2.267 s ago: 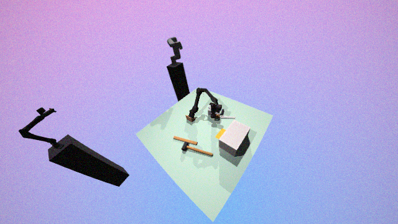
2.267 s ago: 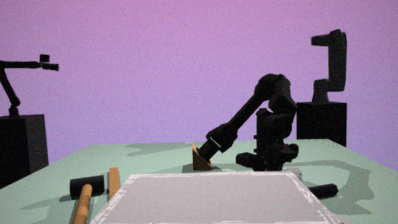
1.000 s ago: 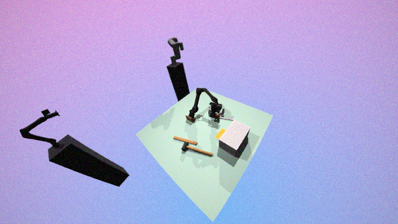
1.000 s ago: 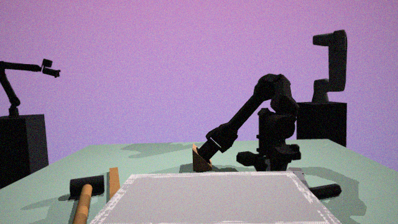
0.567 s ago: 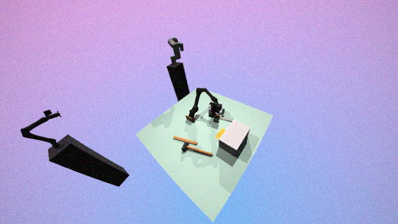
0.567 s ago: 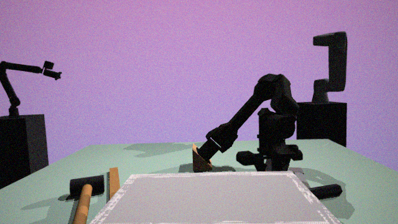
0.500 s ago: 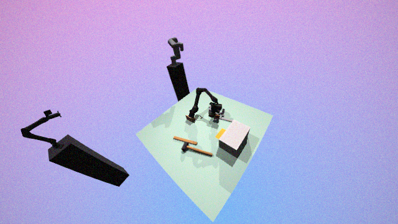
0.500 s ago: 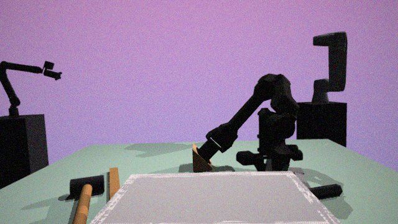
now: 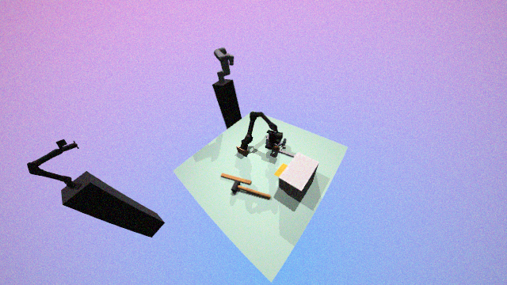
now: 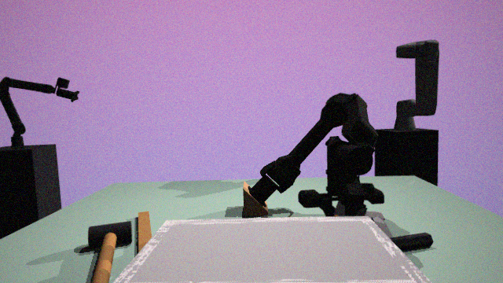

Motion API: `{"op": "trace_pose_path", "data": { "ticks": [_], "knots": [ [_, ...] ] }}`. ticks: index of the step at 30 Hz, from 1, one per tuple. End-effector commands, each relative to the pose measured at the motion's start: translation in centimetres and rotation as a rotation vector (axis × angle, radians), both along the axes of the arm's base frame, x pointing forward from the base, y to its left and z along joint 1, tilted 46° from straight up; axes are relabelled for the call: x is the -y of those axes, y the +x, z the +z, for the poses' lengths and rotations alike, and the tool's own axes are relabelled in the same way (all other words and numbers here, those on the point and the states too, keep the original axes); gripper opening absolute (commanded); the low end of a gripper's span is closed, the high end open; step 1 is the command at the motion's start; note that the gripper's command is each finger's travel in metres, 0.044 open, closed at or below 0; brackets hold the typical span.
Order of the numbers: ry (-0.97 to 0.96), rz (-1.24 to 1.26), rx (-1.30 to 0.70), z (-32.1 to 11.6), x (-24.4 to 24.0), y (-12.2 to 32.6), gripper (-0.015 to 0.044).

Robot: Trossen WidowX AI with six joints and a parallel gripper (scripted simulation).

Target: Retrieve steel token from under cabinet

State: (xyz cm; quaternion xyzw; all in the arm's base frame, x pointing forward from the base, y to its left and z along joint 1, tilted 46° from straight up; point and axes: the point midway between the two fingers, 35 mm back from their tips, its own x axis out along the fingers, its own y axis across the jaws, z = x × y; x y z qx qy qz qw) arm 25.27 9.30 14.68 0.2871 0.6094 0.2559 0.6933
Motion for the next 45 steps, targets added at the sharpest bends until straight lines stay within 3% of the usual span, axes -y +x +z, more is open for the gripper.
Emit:
{"op": "trace_pose_path", "data": {
  "ticks": [1, 41, 45],
  "knots": [
    [0.006, -0.019, -0.019, 0.03, -0.24, 0.09, 0.0000],
    [0.045, -0.236, -0.239, -0.04, -0.17, 0.10, 0.0000],
    [0.041, -0.231, -0.232, -0.03, 0.04, -0.01, 0.0105]
  ]
}}
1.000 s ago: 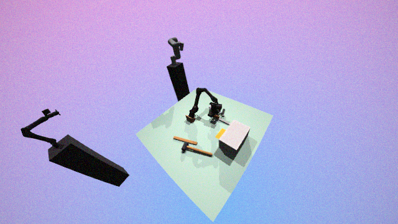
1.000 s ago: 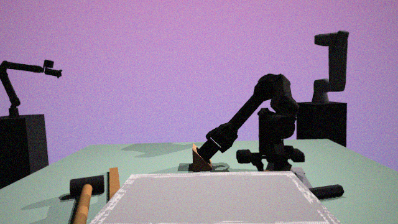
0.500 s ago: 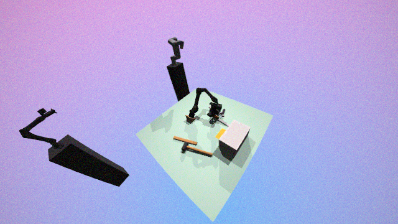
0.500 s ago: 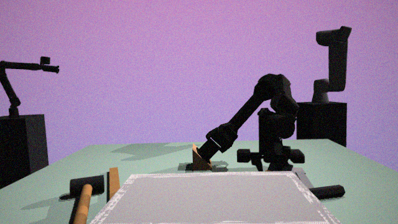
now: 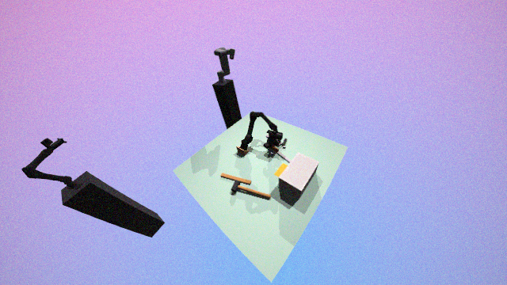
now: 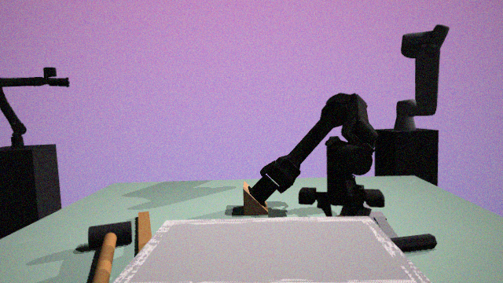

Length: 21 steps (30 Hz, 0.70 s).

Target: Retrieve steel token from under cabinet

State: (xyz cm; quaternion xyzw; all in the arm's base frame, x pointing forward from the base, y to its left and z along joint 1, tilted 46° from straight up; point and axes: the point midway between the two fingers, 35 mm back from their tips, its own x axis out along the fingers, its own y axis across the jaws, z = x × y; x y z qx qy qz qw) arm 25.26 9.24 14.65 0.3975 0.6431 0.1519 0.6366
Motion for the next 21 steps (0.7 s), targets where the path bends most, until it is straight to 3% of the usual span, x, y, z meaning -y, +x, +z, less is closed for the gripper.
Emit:
{"op": "trace_pose_path", "data": {
  "ticks": [1, 4, 6, 9, 21],
  "knots": [
    [0.000, 0.000, 0.000, 0.00, 0.00, 0.00, 0.0131],
    [0.001, -0.002, -0.001, 0.01, 0.03, -0.01, 0.0200],
    [0.001, -0.006, -0.001, 0.01, 0.14, 0.03, 0.0200],
    [0.003, -0.005, -0.006, 0.01, 0.22, 0.03, 0.0270],
    [0.002, 0.003, 0.003, -0.24, -0.24, 0.36, 0.0270]
  ]
}}
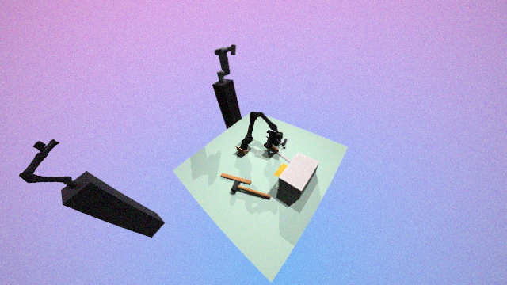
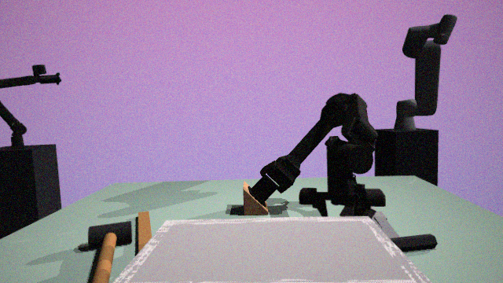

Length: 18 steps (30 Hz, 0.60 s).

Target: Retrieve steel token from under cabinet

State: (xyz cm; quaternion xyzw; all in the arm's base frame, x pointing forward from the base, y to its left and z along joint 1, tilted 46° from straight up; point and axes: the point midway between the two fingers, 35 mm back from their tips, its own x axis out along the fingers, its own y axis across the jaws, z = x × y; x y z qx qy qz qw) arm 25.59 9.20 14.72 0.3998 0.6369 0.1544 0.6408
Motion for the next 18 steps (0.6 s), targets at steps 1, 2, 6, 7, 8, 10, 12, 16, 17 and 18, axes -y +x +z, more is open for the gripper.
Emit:
{"op": "trace_pose_path", "data": {
  "ticks": [1, 2, 6, 7, 8, 10, 12, 16, 17, 18],
  "knots": [
    [-0.003, 0.010, -0.011, -0.29, -0.30, 0.05, 0.0270],
    [-0.003, 0.011, -0.010, -0.27, -0.32, 0.08, 0.0270],
    [-0.004, 0.015, -0.006, -0.17, -0.40, 0.17, 0.0270],
    [-0.004, 0.016, -0.005, -0.14, -0.42, 0.19, 0.0270],
    [-0.004, 0.017, -0.004, -0.11, -0.44, 0.21, 0.0270],
    [-0.004, 0.019, -0.002, -0.06, -0.49, 0.26, 0.0270],
    [-0.005, 0.021, 0.000, 0.00, -0.54, 0.30, 0.0270],
    [-0.005, 0.024, 0.003, 0.08, -0.62, 0.35, 0.0270],
    [-0.005, 0.023, 0.003, 0.04, -0.61, 0.31, 0.0270],
    [-0.005, 0.022, 0.001, -0.01, -0.61, 0.26, 0.0270]
  ]
}}
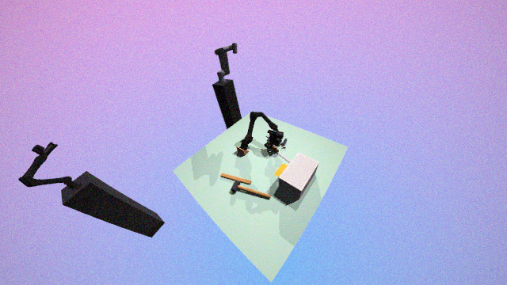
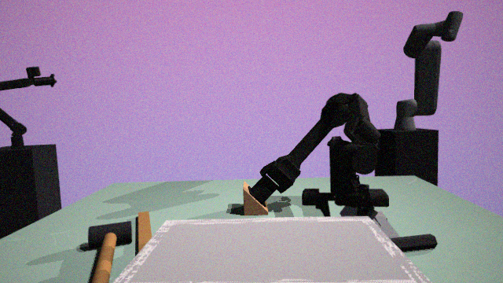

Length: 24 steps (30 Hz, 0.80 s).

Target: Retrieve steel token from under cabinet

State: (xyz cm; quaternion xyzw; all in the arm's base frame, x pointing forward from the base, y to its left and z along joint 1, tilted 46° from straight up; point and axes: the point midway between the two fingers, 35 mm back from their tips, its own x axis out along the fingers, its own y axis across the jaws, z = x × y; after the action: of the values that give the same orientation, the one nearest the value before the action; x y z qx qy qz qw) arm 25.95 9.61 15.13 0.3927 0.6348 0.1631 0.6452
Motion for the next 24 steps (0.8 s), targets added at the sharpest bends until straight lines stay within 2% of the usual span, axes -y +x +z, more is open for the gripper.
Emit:
{"op": "trace_pose_path", "data": {
  "ticks": [1, 12, 16, 24],
  "knots": [
    [-0.004, 0.003, -0.017, -0.48, -0.20, -0.17, 0.0270],
    [-0.002, -0.009, -0.030, -1.07, -0.18, -0.78, 0.0270],
    [0.000, -0.009, -0.022, -0.89, -0.07, -0.58, 0.0165],
    [0.000, -0.009, -0.022, -0.89, -0.07, -0.58, 0.0112]
  ]
}}
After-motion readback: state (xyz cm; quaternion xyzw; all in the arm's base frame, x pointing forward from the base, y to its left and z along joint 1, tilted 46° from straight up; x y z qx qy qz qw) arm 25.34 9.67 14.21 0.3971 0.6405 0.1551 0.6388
